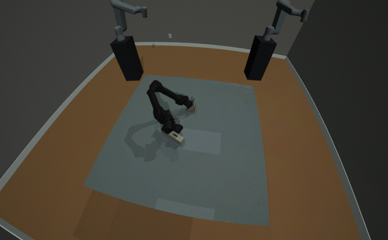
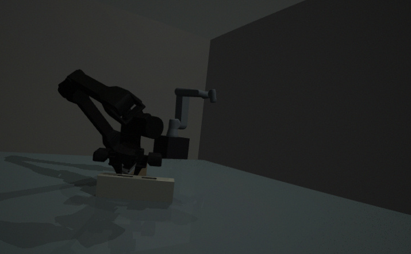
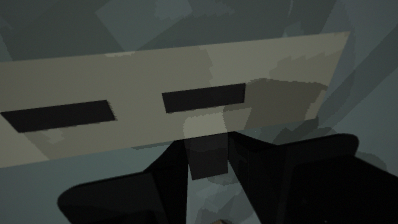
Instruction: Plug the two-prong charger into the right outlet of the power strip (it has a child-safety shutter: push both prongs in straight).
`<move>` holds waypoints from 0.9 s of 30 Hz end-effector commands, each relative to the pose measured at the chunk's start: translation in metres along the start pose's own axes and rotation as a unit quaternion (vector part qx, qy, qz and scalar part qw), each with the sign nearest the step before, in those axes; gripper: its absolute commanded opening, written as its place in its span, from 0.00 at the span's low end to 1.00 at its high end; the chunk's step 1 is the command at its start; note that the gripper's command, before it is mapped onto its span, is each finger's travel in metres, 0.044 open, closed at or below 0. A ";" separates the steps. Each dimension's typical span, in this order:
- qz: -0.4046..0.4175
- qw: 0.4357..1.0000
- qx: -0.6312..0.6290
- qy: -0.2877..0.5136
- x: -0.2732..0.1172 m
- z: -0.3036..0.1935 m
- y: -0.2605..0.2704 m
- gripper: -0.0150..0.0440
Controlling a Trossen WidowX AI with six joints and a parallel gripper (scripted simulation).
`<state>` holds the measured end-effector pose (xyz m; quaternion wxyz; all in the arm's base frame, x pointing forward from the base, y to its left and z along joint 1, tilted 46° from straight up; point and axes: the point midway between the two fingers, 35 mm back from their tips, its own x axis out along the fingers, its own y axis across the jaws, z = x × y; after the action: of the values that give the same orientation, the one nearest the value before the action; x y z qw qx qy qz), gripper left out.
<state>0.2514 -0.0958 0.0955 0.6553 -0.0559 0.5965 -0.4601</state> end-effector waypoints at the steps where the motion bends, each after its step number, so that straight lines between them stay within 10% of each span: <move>1: -0.002 1.000 0.009 -0.014 -0.004 0.008 -0.001 0.25; 19: 0.000 1.000 0.000 0.000 0.000 0.000 0.000 0.25; 27: 0.000 1.000 0.000 0.000 0.000 0.000 0.000 0.61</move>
<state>0.2511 -0.0958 0.0952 0.6545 -0.0557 0.5975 -0.4599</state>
